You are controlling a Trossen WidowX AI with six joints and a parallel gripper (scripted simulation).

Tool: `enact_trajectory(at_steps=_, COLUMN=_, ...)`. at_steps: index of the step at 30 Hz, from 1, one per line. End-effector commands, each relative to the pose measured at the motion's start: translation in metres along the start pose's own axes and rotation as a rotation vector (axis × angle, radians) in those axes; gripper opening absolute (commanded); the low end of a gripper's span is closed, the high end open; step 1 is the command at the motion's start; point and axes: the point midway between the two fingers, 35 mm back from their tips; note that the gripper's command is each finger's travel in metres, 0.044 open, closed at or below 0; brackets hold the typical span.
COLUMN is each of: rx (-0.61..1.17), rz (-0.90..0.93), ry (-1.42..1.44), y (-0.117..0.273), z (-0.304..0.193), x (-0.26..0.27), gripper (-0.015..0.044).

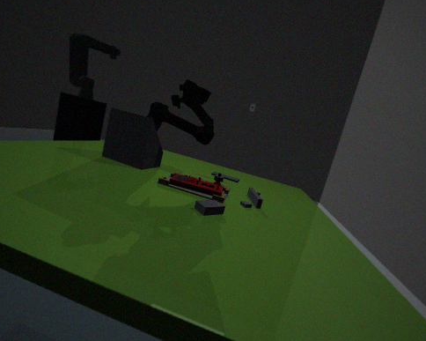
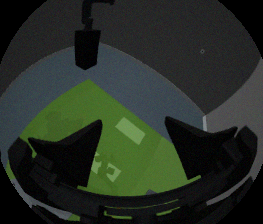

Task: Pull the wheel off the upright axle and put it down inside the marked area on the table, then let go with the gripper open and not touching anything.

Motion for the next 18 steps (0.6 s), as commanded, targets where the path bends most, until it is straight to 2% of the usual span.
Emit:
enact_trajectory(at_steps=1, rx=-0.006, rz=0.003, ry=0.001, y=0.0, z=0.001, x=0.001, gripper=0.0374)
enact_trajectory(at_steps=4, rx=-0.086, rz=0.045, ry=0.013, y=-0.002, z=0.022, x=0.015, gripper=0.03)
enact_trajectory(at_steps=11, rx=-0.336, rz=0.201, ry=0.032, y=0.009, z=0.085, x=0.063, gripper=0.03)
enact_trajectory(at_steps=18, rx=-0.589, rz=0.401, ry=0.039, y=0.048, z=0.139, x=0.114, gripper=0.03)
Point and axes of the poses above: the point midway between the two fingers, 35 mm back from their tips, its own y axis back along the fingers, its own x axis across the jaws, z = x × y, and after that the axes turned 15 degrees about -y, right-handed
